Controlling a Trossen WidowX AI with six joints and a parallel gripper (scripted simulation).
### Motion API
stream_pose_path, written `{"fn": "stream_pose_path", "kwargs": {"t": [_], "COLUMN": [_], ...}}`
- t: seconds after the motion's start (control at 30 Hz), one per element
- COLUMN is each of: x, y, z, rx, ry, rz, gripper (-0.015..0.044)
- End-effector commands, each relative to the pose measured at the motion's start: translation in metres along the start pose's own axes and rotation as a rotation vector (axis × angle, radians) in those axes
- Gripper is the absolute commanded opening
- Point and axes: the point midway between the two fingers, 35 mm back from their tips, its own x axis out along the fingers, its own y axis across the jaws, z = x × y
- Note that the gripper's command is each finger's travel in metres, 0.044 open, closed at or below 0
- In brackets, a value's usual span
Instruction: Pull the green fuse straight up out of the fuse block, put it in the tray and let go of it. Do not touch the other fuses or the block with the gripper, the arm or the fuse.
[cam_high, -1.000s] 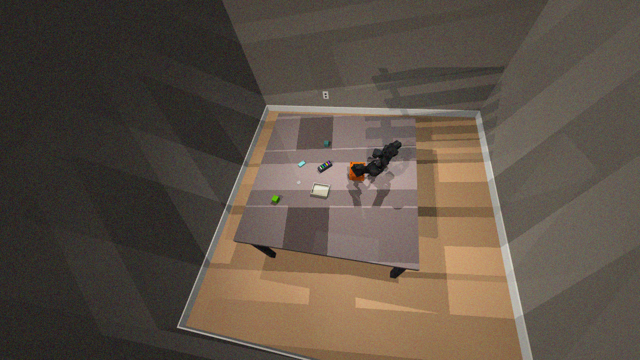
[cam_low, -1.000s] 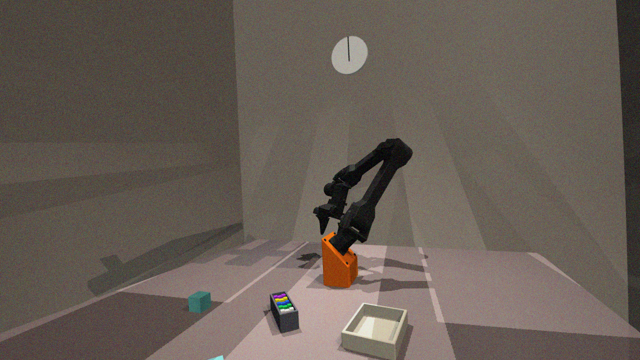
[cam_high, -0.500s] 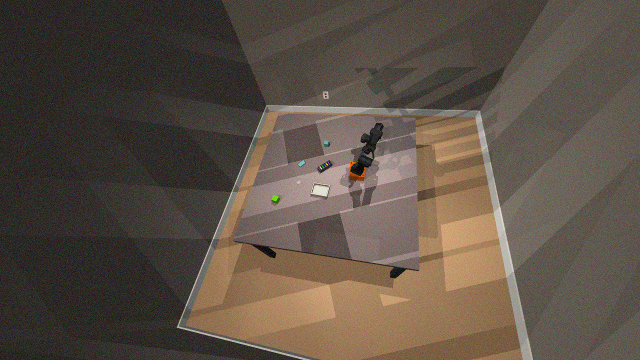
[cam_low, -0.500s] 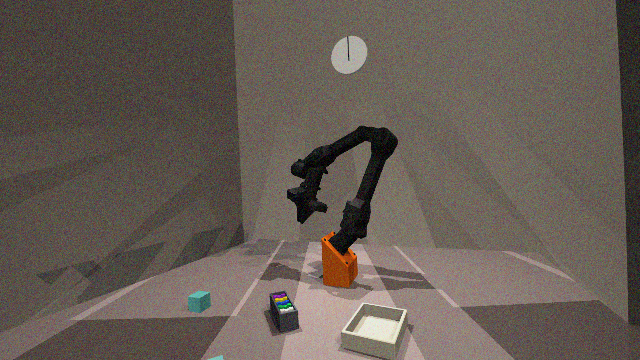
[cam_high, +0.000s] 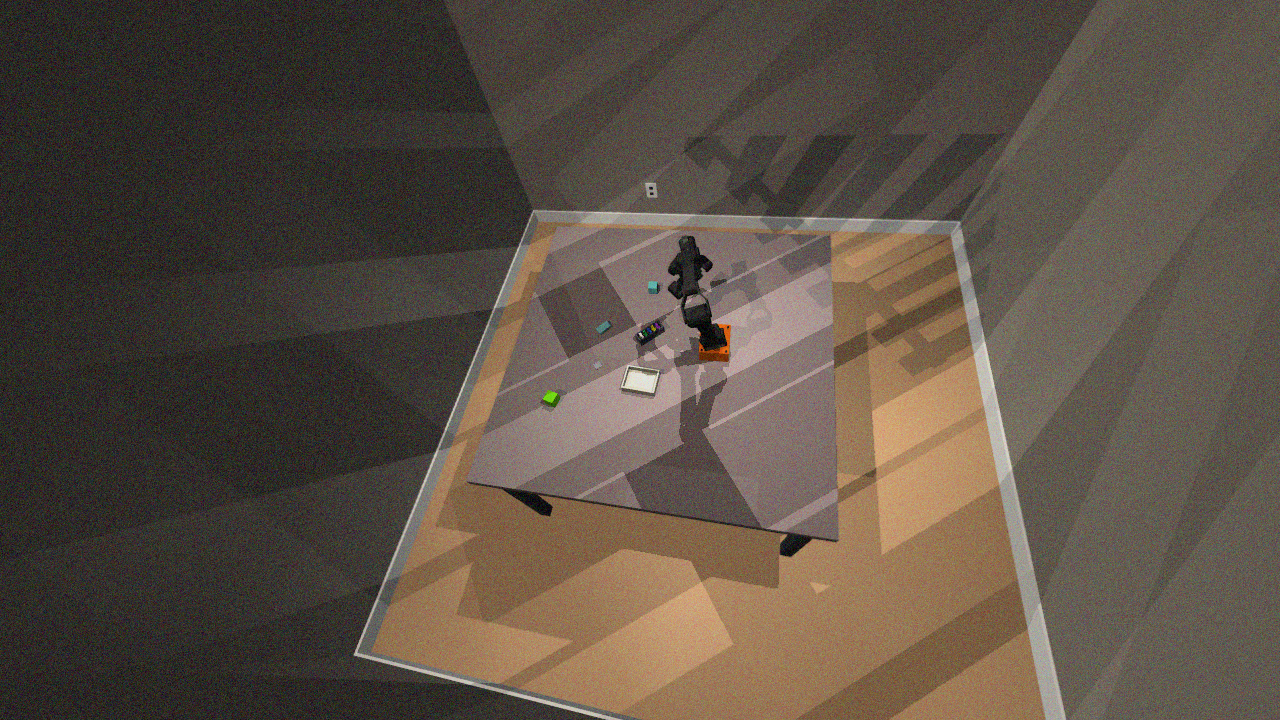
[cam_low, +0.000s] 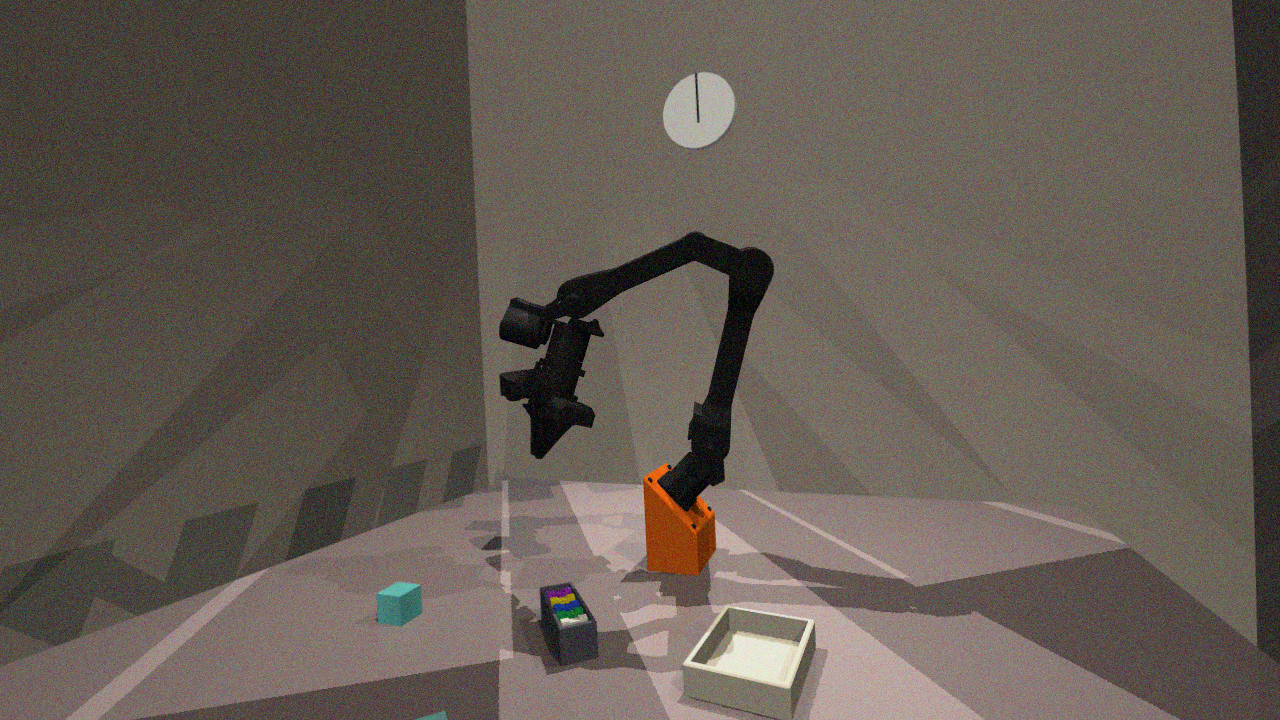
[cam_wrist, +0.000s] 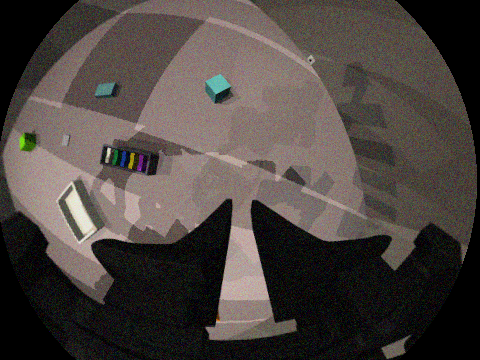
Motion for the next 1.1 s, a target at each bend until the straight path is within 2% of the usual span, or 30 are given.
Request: {"fn": "stream_pose_path", "kwargs": {"t": [0.0,0.2,0.43,1.07], "x": [0.015,0.044,0.081,0.092], "y": [0.047,0.132,0.224,0.229], "z": [0.023,0.039,0.025,0.028], "rx": [0.035,0.099,0.181,0.183], "ry": [0.037,0.137,0.300,0.304], "rz": [0.046,0.107,0.136,0.136], "gripper": [0.0074,0.0074,0.0074,0.0074]}}
